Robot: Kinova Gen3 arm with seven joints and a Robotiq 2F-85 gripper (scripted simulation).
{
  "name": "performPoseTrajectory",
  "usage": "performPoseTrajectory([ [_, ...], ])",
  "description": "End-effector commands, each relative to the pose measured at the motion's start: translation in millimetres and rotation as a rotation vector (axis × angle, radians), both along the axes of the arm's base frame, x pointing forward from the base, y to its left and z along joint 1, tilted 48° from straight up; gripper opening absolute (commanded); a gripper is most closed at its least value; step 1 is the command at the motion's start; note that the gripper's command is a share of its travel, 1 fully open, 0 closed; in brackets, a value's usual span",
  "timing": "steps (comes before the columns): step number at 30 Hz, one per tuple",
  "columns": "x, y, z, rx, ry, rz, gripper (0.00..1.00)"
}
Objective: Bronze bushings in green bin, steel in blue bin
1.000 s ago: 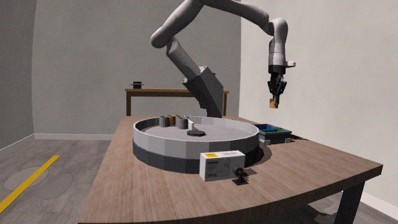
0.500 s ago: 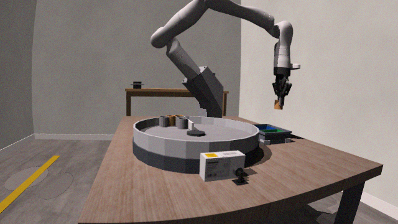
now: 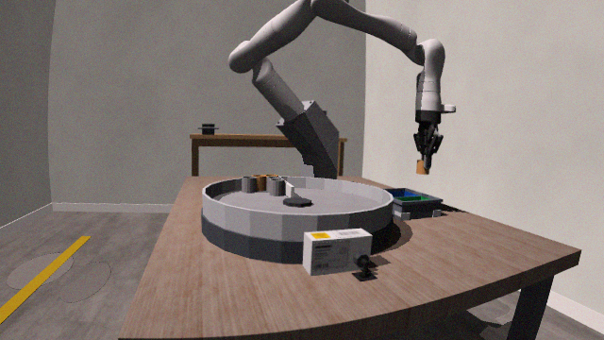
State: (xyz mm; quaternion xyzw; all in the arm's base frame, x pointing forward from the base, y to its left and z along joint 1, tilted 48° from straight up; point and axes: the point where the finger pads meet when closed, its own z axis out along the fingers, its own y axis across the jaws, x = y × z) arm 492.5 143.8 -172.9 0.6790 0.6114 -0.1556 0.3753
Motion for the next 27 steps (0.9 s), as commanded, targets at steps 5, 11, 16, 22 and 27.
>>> performPoseTrajectory([
  [5,5.4,-22,-21.1,-0.001,0.004,-0.003,0.00],
  [11,6.7,-25,-24.8,-0.001,0.004,-0.003,0.00],
  [16,12.0,-41,-39.4,-0.001,0.004,-0.003,0.00],
  [22,12.0,-41,-39.4,-0.001,0.004,-0.003,0.00],
  [27,12.0,-41,-39.4,-0.001,0.004,-0.003,0.00],
])
